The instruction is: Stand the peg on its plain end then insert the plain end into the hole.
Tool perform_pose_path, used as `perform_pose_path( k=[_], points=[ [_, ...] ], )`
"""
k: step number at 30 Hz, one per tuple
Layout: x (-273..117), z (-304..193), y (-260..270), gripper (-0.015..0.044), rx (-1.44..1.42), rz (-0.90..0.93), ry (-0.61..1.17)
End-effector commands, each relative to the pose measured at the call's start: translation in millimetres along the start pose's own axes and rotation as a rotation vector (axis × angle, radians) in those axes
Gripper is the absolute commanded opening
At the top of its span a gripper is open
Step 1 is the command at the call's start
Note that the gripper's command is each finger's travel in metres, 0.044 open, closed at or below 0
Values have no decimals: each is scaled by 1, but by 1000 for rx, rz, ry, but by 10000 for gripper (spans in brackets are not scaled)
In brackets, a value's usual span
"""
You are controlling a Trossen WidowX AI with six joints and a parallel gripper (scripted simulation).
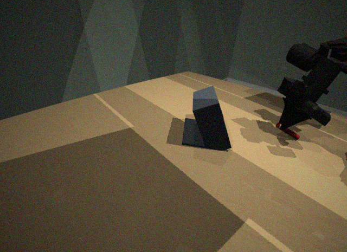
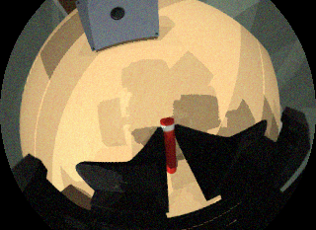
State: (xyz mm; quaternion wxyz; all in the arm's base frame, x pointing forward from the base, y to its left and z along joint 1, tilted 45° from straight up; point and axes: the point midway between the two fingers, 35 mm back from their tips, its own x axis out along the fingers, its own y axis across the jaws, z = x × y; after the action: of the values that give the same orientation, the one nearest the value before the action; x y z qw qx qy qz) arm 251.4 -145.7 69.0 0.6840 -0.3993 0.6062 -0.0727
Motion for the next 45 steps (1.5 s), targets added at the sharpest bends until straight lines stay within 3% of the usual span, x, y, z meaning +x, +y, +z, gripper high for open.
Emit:
perform_pose_path(
  k=[1, 45],
  points=[
    [-1, -3, 2, 51, -3, 4, -27],
    [-24, -22, 1, 51, -6, 3, -408]
  ],
)
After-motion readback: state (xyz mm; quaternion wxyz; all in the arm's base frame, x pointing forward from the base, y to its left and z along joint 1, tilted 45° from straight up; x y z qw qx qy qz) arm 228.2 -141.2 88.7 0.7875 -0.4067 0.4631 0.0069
